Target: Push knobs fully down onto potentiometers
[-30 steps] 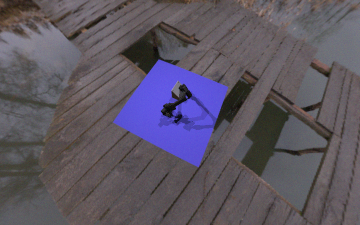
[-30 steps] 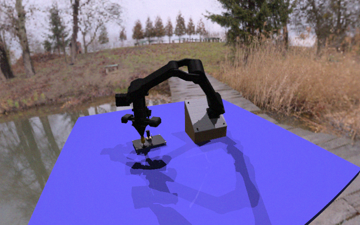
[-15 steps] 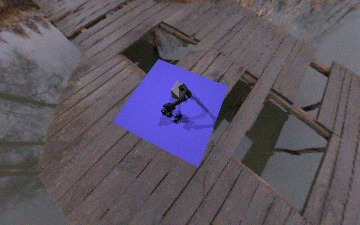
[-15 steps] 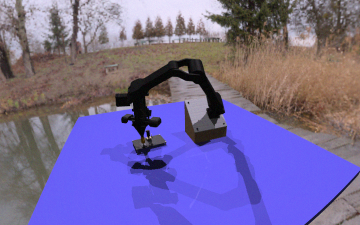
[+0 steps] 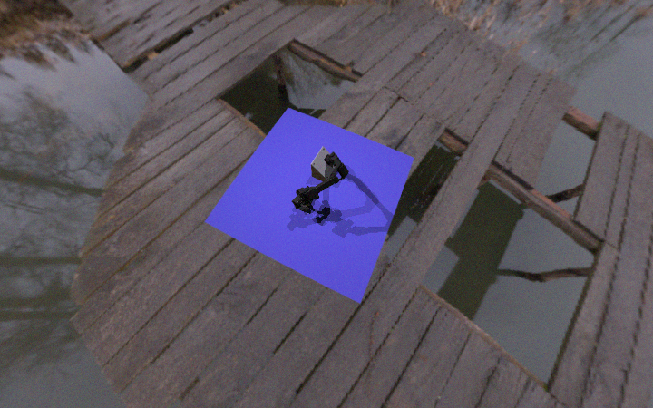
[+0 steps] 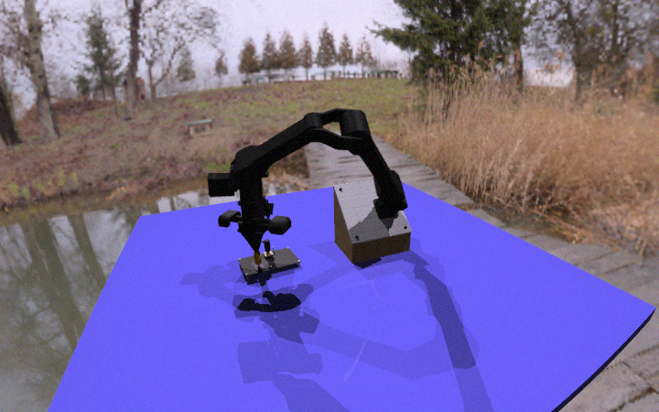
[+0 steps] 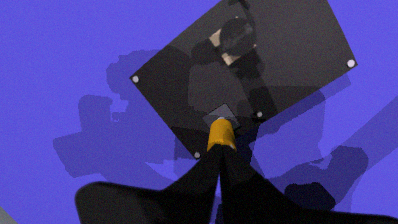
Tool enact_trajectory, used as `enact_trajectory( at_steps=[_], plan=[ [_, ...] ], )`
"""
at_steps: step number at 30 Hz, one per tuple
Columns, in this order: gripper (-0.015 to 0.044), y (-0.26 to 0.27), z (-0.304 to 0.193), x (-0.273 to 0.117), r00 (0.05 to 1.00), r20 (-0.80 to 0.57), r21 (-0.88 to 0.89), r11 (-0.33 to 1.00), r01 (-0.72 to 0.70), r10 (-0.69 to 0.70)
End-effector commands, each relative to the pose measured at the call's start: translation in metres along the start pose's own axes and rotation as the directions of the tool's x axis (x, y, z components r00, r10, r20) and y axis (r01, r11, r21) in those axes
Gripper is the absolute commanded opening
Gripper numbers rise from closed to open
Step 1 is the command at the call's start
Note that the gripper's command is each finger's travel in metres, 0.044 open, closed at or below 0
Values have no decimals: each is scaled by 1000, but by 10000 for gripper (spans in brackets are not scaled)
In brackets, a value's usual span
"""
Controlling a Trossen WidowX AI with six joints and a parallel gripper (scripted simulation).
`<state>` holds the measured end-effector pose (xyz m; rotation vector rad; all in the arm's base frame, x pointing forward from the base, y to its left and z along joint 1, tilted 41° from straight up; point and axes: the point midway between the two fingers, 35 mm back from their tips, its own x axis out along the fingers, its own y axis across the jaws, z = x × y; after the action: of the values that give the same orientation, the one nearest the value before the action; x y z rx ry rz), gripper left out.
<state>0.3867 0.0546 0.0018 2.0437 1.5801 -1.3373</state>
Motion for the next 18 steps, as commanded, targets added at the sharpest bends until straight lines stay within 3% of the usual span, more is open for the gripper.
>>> enact_trajectory(
  at_steps=[1,18],
  plan=[
    [0,-1,-4,22,1000,9,-29,999,21,-21],
    [0,-1,-4,28,1000,9,-29,999,21,-21]
  ],
)
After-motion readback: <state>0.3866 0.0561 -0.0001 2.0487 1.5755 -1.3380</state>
